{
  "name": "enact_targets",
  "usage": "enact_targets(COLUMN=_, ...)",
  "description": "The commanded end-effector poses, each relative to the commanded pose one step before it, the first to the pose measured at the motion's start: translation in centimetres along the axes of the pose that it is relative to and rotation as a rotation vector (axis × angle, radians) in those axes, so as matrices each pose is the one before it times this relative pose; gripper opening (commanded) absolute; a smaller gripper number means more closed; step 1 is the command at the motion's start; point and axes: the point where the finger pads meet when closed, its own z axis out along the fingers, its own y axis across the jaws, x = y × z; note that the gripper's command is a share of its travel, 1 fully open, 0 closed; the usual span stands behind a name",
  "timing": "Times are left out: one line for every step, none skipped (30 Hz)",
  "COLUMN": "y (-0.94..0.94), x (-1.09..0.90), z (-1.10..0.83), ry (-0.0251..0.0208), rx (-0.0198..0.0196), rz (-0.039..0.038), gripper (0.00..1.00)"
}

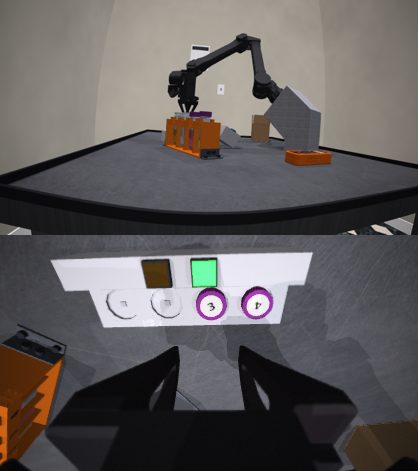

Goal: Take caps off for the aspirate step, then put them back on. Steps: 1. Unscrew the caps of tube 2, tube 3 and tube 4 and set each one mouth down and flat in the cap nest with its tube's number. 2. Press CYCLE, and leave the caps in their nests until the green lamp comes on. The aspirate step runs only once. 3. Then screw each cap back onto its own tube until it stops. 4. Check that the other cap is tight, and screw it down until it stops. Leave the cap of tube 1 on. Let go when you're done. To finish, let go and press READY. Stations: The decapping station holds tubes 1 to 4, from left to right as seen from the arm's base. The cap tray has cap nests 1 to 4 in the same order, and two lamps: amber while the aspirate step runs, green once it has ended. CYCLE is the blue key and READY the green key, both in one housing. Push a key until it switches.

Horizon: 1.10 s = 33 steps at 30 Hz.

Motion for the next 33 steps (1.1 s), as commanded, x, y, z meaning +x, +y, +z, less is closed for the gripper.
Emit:
enact_targets(y=-0.070, x=0.093, z=2.054, ry=0.00134, rx=0.00825, rz=-0.02601, gripper=0.47)
enact_targets(y=-0.005, x=0.008, z=0.503, ry=0.00006, rx=0.00000, rz=-0.00004, gripper=0.47)
enact_targets(y=-0.005, x=0.008, z=0.503, ry=0.00007, rx=0.00000, rz=-0.00004, gripper=0.47)
enact_targets(y=-0.005, x=0.009, z=0.503, ry=0.00007, rx=0.00000, rz=-0.00004, gripper=0.47)
enact_targets(y=-0.005, x=0.009, z=0.503, ry=0.00007, rx=0.00000, rz=-0.00004, gripper=0.47)
enact_targets(y=-0.020, x=0.019, z=0.502, ry=0.00007, rx=0.00000, rz=-0.00004, gripper=0.47)
enact_targets(y=-0.018, x=0.018, z=0.502, ry=0.00007, rx=0.00000, rz=-0.00004, gripper=0.47)
enact_targets(y=-0.016, x=0.015, z=0.502, ry=0.00008, rx=0.00000, rz=-0.00004, gripper=0.47)
enact_targets(y=-0.016, x=0.012, z=0.502, ry=0.00008, rx=-0.00001, rz=-0.00004, gripper=0.47)
enact_targets(y=-0.015, x=0.009, z=0.502, ry=0.00008, rx=-0.00001, rz=-0.00004, gripper=0.47)
enact_targets(y=-0.004, x=0.010, z=0.502, ry=0.00008, rx=-0.00001, rz=-0.00004, gripper=0.47)
enact_targets(y=0.000, x=0.000, z=0.000, ry=0.00000, rx=0.00000, rz=0.00000, gripper=0.47)
enact_targets(y=0.000, x=0.000, z=0.000, ry=0.00000, rx=0.00000, rz=0.00000, gripper=0.47)
enact_targets(y=-0.004, x=0.009, z=0.504, ry=0.00008, rx=-0.00001, rz=-0.00004, gripper=0.47)
enact_targets(y=-0.004, x=0.010, z=0.501, ry=0.00009, rx=-0.00001, rz=-0.00003, gripper=0.47)
enact_targets(y=-0.004, x=0.010, z=0.501, ry=0.00009, rx=-0.00001, rz=-0.00003, gripper=0.47)
enact_targets(y=-0.003, x=0.009, z=0.451, ry=0.00008, rx=-0.00001, rz=-0.00003, gripper=0.47)
enact_targets(y=0.000, x=0.000, z=0.001, ry=0.00000, rx=0.00000, rz=0.00000, gripper=0.47)
enact_targets(y=-0.023, x=-0.001, z=0.001, ry=-0.00007, rx=0.00133, rz=0.00000, gripper=0.47)
enact_targets(y=0.365, x=-0.043, z=-0.157, ry=-0.00335, rx=-0.00583, rz=-0.00617, gripper=0.47)
enact_targets(y=-0.194, x=-1.041, z=-0.787, ry=-0.01923, rx=-0.00275, rz=0.01816, gripper=0.47)
enact_targets(y=0.000, x=0.000, z=0.000, ry=0.00000, rx=0.00000, rz=0.00000, gripper=0.47)
enact_targets(y=0.000, x=0.000, z=0.000, ry=0.00000, rx=0.00000, rz=0.00000, gripper=0.47)
enact_targets(y=0.222, x=0.518, z=0.096, ry=-0.00121, rx=-0.00506, rz=-0.01367, gripper=0.47)
enact_targets(y=-0.143, x=0.171, z=0.315, ry=0.00718, rx=0.00401, rz=0.00054, gripper=0.47)
enact_targets(y=-0.163, x=0.164, z=0.307, ry=0.00689, rx=0.00424, rz=0.00093, gripper=0.47)
enact_targets(y=-0.043, x=0.186, z=0.314, ry=0.00735, rx=0.00314, rz=-0.00117, gripper=0.47)
enact_targets(y=-0.106, x=0.058, z=0.144, ry=0.00245, rx=0.00209, rz=0.00138, gripper=0.47)
enact_targets(y=0.000, x=0.000, z=0.000, ry=0.00000, rx=0.00000, rz=0.00000, gripper=0.47)
enact_targets(y=0.000, x=0.000, z=0.000, ry=0.00000, rx=0.00000, rz=0.00000, gripper=0.47)
enact_targets(y=0.391, x=-0.050, z=-0.128, ry=-0.00360, rx=-0.00606, rz=-0.00660, gripper=0.47)
enact_targets(y=-0.108, x=0.020, z=0.109, ry=0.00110, rx=0.00130, rz=0.00191, gripper=0.47)
enact_targets(y=-0.152, x=0.019, z=0.111, ry=0.00129, rx=0.00273, rz=0.00240, gripper=0.47)
